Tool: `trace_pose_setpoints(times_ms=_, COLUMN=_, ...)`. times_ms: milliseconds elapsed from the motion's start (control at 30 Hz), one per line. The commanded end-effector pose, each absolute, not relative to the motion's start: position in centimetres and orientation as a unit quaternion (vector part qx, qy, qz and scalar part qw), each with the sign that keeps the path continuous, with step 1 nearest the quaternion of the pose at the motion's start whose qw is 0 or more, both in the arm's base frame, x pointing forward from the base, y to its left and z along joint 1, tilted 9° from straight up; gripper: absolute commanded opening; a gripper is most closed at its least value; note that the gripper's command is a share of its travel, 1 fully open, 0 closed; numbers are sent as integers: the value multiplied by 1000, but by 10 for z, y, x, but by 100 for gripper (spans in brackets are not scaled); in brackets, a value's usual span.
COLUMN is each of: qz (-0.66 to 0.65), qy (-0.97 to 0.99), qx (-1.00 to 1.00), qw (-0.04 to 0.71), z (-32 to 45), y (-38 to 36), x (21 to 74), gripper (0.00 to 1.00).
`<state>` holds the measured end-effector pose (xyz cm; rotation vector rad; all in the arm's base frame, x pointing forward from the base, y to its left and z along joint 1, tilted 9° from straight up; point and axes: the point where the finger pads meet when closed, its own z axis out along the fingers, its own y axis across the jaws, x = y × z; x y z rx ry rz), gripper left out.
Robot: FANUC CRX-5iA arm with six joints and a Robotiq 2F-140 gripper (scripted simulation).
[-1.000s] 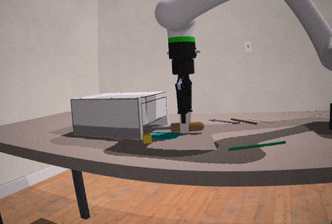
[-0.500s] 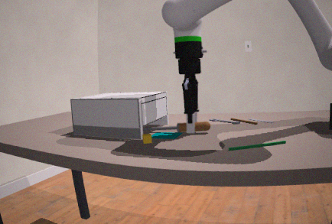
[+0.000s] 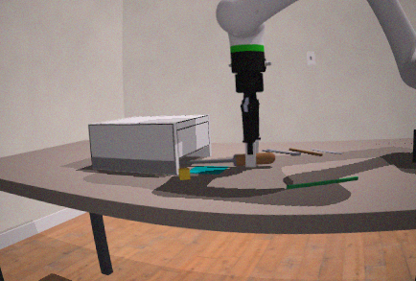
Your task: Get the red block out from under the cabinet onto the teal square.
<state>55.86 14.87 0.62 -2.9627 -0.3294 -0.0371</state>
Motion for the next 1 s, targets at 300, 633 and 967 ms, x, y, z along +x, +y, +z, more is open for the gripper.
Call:
trace_pose_setpoints(times_ms=300, qz=-13, qy=-110, qx=-991, qw=80, z=5, y=141, x=524, gripper=0)
trace_pose_setpoints(times_ms=633, qz=-13, qy=-110, qx=-991, qw=80, z=4, y=135, x=499, gripper=0)
trace_pose_setpoints(times_ms=967, qz=-13, qy=-110, qx=-991, qw=80, z=3, y=130, x=475, gripper=0)
